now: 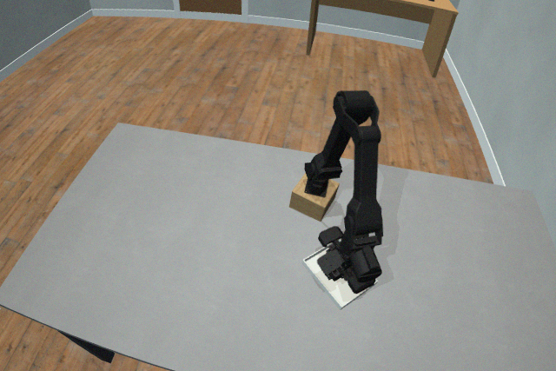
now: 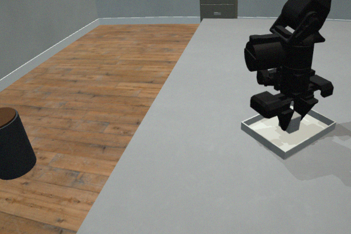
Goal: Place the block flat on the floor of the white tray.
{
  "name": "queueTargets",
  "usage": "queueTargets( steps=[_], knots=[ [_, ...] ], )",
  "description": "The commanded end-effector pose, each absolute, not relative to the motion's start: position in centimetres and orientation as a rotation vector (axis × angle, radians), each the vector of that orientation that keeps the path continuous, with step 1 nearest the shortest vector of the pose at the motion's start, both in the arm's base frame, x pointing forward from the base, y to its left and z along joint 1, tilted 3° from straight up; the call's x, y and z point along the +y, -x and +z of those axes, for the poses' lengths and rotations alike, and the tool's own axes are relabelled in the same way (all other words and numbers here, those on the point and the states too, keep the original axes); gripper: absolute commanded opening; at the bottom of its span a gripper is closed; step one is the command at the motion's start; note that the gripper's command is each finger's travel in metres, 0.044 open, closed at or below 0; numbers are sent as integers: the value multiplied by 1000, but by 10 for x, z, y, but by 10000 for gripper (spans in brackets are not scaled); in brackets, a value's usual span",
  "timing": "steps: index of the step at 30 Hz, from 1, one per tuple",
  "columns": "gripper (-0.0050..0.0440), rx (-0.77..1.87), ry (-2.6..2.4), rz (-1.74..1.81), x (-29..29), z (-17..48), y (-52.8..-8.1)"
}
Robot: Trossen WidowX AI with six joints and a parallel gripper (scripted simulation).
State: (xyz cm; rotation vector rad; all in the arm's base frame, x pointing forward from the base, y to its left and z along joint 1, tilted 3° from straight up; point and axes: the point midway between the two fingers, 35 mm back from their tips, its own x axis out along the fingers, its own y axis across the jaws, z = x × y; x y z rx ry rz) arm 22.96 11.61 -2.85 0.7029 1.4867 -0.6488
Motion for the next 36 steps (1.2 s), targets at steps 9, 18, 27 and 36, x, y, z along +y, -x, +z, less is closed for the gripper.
queueTargets(
  steps=[9,18,27,36],
  knots=[
    [0,1470,-714,-637,118,-24,-234],
    [227,1470,-714,-637,118,-24,-234],
    [227,1470,-714,-637,118,-24,-234],
    [227,1470,-714,-637,118,-24,-234]
  ],
)
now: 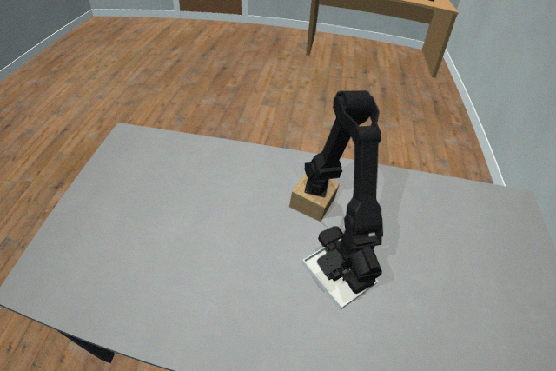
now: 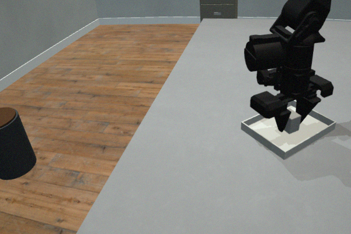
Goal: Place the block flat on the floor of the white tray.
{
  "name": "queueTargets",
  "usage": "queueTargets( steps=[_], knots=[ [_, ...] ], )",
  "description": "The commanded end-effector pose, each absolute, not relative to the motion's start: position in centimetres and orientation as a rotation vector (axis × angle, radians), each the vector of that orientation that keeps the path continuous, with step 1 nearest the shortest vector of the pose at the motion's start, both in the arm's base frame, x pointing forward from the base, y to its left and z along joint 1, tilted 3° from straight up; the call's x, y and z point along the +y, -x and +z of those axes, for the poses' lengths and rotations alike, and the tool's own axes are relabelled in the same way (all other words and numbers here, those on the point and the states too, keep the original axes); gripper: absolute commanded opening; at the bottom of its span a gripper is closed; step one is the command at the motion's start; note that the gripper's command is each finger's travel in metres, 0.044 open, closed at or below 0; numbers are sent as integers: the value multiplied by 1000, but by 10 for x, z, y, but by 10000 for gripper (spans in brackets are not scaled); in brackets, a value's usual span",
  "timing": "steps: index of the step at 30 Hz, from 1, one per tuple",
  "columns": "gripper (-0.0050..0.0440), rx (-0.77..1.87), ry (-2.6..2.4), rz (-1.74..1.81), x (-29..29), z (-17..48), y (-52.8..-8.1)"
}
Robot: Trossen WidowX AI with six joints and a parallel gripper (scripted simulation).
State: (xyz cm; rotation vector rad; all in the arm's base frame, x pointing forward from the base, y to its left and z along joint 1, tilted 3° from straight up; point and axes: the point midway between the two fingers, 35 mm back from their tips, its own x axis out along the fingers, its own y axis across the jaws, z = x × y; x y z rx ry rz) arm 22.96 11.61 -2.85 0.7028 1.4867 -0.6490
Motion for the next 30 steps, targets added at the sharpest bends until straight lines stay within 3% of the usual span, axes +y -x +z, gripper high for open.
queueTargets(
  steps=[1,30],
  knots=[
    [227,1470,-714,-637,118,-24,-234],
    [227,1470,-714,-637,117,-6,-234]
  ],
)
